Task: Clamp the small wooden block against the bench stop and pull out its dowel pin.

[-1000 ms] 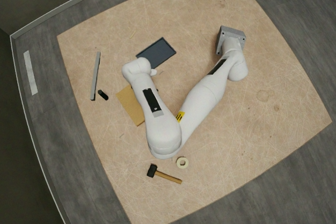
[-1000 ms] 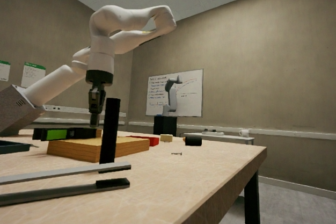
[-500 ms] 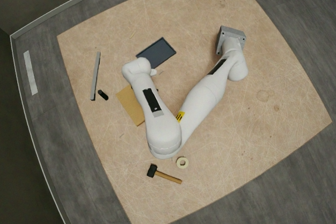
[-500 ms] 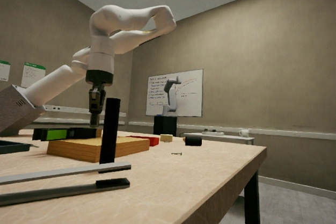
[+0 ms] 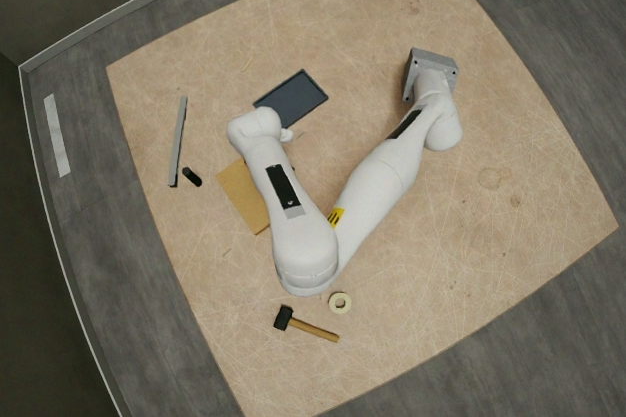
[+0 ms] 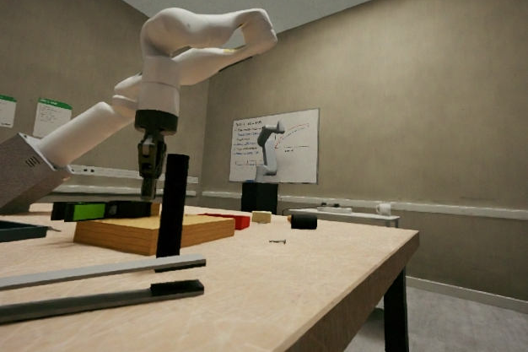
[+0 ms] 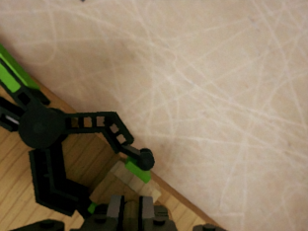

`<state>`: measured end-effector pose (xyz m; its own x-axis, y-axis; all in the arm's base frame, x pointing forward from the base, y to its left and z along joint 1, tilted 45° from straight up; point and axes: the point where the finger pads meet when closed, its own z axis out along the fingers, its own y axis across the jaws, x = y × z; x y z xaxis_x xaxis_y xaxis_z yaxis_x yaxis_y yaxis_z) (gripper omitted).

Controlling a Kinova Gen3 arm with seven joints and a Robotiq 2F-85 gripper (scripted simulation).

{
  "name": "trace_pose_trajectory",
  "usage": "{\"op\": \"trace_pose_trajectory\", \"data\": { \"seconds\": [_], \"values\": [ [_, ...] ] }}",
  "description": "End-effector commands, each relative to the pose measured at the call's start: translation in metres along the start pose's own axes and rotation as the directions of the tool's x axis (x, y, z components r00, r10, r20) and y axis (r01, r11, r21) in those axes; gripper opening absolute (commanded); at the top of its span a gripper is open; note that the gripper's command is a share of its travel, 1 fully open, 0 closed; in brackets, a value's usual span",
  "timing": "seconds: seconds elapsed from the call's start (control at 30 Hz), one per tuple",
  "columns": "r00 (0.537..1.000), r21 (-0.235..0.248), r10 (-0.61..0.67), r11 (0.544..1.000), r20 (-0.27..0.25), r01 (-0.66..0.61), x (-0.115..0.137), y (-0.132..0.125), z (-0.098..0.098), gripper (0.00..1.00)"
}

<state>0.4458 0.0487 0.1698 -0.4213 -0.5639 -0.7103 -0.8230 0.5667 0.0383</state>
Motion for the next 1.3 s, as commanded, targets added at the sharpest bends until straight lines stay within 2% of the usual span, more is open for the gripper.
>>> {"op": "trace_pose_trajectory", "data": {
  "seconds": [0.0,1.27],
  "values": [
    [1.0,0.002,0.008,1.0,0.001,-0.008,-0.0001,-0.0005,-0.001,0.1],
    [0.989,0.002,0.149,0.989,0.001,-0.149,-0.0001,-0.0005,-0.0012,0.1]
  ]
}}
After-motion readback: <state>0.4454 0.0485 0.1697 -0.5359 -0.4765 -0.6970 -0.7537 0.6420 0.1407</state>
